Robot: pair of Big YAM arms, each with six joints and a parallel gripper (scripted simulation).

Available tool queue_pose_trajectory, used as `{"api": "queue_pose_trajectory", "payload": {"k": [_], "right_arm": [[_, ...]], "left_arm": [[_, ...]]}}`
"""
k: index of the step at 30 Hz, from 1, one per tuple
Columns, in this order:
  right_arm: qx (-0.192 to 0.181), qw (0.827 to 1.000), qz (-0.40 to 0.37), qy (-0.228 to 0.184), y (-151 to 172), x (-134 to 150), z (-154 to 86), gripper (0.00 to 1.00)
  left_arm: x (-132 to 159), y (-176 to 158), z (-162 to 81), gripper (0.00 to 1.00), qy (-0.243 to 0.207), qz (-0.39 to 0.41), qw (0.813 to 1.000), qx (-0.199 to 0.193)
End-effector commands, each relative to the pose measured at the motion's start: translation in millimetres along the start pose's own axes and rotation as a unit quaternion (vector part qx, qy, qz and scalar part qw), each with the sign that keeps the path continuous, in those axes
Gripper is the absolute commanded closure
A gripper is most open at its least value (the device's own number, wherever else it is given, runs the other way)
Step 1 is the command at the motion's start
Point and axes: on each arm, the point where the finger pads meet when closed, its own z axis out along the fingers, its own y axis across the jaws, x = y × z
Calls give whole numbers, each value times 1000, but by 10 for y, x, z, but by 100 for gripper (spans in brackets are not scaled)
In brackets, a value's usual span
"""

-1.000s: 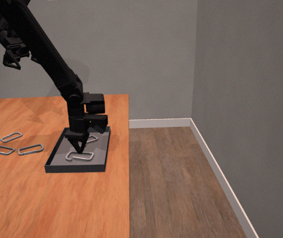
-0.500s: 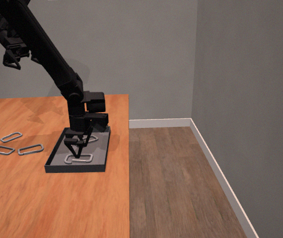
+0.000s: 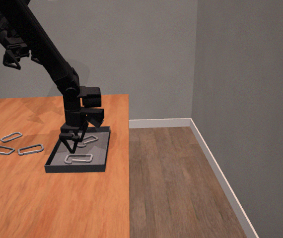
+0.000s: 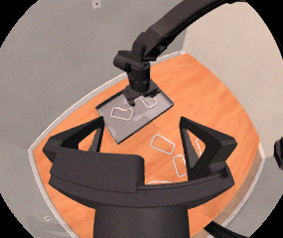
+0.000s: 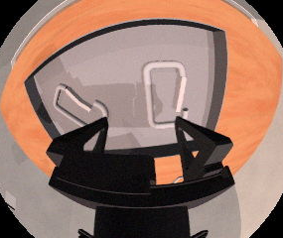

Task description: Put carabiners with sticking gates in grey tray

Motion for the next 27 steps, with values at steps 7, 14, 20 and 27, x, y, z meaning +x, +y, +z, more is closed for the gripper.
{"api": "queue_pose_trajectory", "payload": {"k": [7, 14, 20, 27], "right_arm": [[-7, 1000, 1, -7, 42, -24, -365, 11], [-3, 1000, 5, -10, 24, -120, -445, 11], [0, 1000, 12, -12, -40, -177, -339, 11], [-18, 997, -66, -28, 185, 71, -442, 17]], "left_arm": [[-83, 26, 22, 0, -10, -11, 1000, -5], [-83, 26, 22, 0, -10, -11, 1000, -5], [-83, 26, 22, 0, -10, -11, 1000, -5], [-191, 393, 174, 0, -10, 23, 999, -43]]}}
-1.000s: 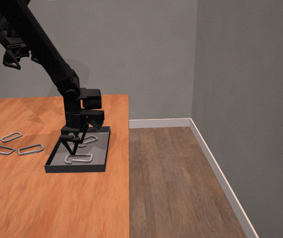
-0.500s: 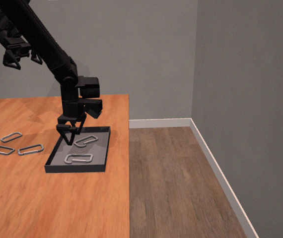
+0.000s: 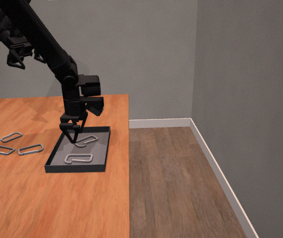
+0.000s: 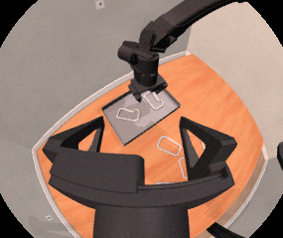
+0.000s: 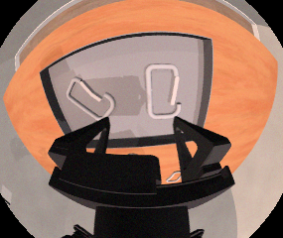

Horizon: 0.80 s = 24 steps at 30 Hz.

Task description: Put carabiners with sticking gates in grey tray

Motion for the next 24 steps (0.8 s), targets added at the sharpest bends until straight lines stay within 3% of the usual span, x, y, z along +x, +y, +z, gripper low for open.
{"api": "queue_pose_trajectory", "payload": {"k": [1, 8, 10, 13, 18, 24], "right_arm": [[-16, 998, -67, -16, 209, 194, -33, 17], [-34, 983, -174, -39, 406, 862, 77, 17], [-34, 983, -174, -39, 406, 862, 77, 17], [-42, 977, -202, -59, 438, 989, -9, 17], [-22, 969, -247, -19, 325, 1535, 367, 17], [-7, 950, -312, 2, 268, 2064, 416, 17]], "left_arm": [[-136, 270, 180, 0, 1, 26, 999, -22], [99, 266, 287, 0, 84, 128, 985, 83], [99, 266, 287, 0, 84, 128, 985, 83], [124, 162, 197, 0, 102, 174, 969, 142], [142, 11, 17, 0, 117, 231, 939, 225], [158, -90, -235, 0, 127, 274, 902, 307]]}}
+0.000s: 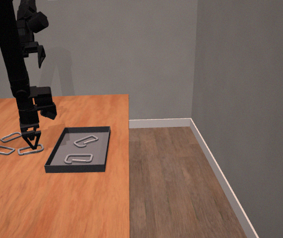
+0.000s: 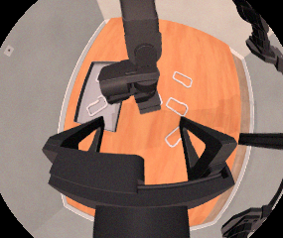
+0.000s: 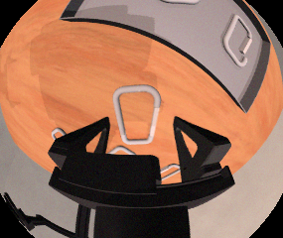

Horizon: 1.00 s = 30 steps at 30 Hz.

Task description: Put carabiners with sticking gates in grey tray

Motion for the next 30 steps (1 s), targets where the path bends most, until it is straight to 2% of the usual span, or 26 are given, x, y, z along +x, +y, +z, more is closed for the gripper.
{"api": "queue_pose_trajectory", "payload": {"k": [1, 3, 4, 8, 13, 15, 30], "right_arm": [[-1, 999, -47, 0, 180, 164, -8, 17], [-1, 999, -47, 0, 180, 164, -8, 17], [2, 999, -39, -13, 128, 29, -64, 17], [6, 1000, -27, -7, 63, 83, -24, 17], [6, 1000, -27, -7, 64, 83, -24, 17], [8, 999, -30, 4, 20, 145, 97, 17], [7, 1000, -30, 4, 9, 105, 288, 17]], "left_arm": [[-104, 55, -91, 0, 1, 45, 999, 28], [-104, 55, -91, 0, 1, 45, 999, 28], [-80, 3, -71, 0, 6, 48, 998, 40], [-111, 58, -149, 0, 1, 48, 998, 44], [-91, 23, -115, 0, 5, 42, 998, 50], [-94, 29, -114, 0, 4, 42, 998, 49], [-54, -35, -106, 0, 6, 42, 998, 51]]}}
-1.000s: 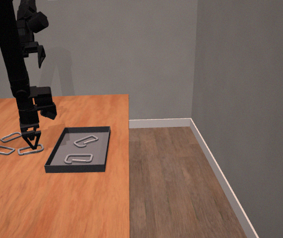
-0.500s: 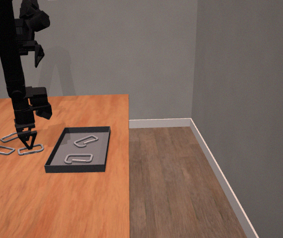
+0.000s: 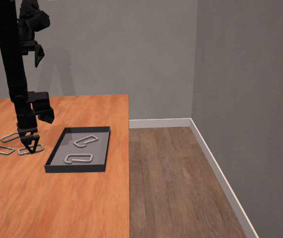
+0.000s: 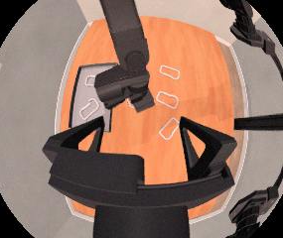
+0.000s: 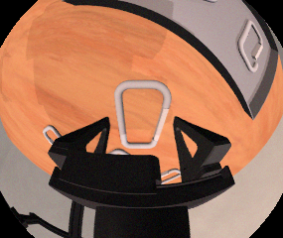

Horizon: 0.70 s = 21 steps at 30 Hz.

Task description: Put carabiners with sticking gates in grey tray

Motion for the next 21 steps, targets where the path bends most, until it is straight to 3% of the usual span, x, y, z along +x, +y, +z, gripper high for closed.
{"api": "queue_pose_trajectory", "payload": {"k": [1, 4, 16, 19, 21], "right_arm": [[3, 1000, 2, -1, -52, -8, 111, 17], [3, 1000, 6, -11, -65, -95, 39, 50], [3, 1000, 5, -10, -38, -74, 29, 50], [1, 1000, 3, -8, -10, -60, 16, 16], [1, 1000, 3, -8, -10, -60, 16, 12]], "left_arm": [[-60, 88, -24, 0, -6, 6, 1000, -7], [-60, 88, -24, 0, -6, 6, 1000, -7], [-60, 88, -24, 0, -6, 6, 1000, -7], [-60, 88, -24, 0, -6, 6, 1000, -7], [-60, 88, -24, 0, -6, 6, 1000, -7]]}}
